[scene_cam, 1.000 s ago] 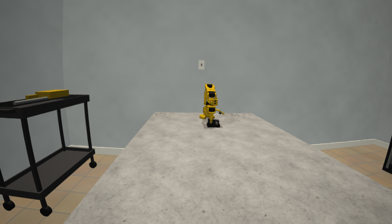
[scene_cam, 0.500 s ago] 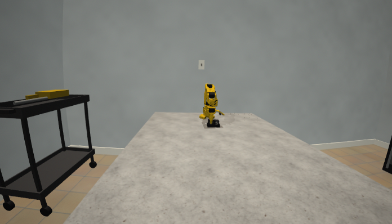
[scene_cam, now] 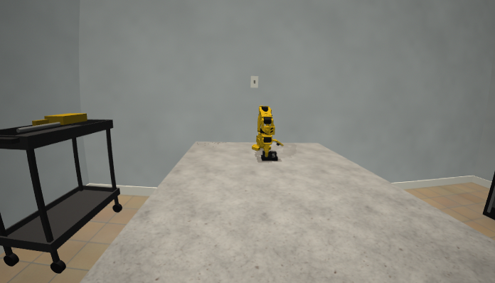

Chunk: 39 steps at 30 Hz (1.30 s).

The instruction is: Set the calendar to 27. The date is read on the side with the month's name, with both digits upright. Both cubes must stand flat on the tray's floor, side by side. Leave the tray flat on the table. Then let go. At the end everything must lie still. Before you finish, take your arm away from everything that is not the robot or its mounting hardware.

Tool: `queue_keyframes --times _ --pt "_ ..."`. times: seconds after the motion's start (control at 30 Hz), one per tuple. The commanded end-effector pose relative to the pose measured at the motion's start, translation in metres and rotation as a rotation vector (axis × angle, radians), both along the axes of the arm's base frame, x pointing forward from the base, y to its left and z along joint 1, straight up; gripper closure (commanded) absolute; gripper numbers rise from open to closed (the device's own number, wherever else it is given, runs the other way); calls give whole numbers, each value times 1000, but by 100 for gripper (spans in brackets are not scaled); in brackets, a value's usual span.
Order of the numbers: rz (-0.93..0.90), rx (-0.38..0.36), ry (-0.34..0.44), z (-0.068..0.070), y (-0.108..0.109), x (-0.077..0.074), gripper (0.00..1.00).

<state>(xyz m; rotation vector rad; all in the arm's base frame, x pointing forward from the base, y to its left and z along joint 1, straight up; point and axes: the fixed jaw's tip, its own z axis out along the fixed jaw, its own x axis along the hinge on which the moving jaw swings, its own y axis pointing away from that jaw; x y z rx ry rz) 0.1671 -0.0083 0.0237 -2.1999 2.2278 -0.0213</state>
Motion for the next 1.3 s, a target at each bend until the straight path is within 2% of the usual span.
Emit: queue_keyframes --times 0.0,0.3,0.63,1.0,1.27 --pt "-15 1 -19 1 -1 2 100" --pt "-15 1 -19 1 -1 2 100" --pt "-15 1 -19 1 -1 2 84" --pt "-15 1 -19 1 -1 2 82" --pt "-15 1 -19 1 -1 2 75"
